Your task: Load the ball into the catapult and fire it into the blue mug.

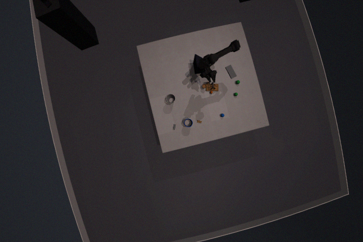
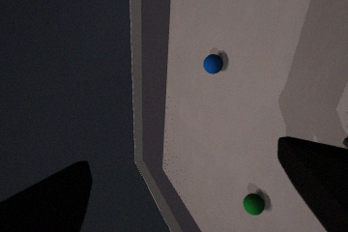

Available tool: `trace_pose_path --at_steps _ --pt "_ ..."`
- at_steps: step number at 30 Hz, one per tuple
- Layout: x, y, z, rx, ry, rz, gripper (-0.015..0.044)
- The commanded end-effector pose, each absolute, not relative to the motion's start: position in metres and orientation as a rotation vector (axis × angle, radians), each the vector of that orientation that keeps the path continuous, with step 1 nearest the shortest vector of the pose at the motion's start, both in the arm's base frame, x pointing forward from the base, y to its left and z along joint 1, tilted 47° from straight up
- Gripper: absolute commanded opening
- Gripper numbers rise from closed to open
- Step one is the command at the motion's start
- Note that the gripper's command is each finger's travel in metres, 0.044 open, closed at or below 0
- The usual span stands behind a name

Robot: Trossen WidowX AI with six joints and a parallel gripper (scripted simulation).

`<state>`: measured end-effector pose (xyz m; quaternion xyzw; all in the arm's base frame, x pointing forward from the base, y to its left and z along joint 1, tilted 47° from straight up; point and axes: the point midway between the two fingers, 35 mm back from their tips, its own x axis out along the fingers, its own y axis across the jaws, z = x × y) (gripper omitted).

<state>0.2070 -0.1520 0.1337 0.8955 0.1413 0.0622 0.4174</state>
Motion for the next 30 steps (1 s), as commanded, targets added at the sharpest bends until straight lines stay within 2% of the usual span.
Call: trace_pose_path --at_steps 1,2,30 --pt "0.207 -0.152 0.134 2.244 0.356 0.156 0.0426" --pt "0.208 -0.151 0.133 2.234 0.359 0.154 0.0440" --pt "0.248 -0.113 0.125 1.467 0.618 0.229 0.0440"
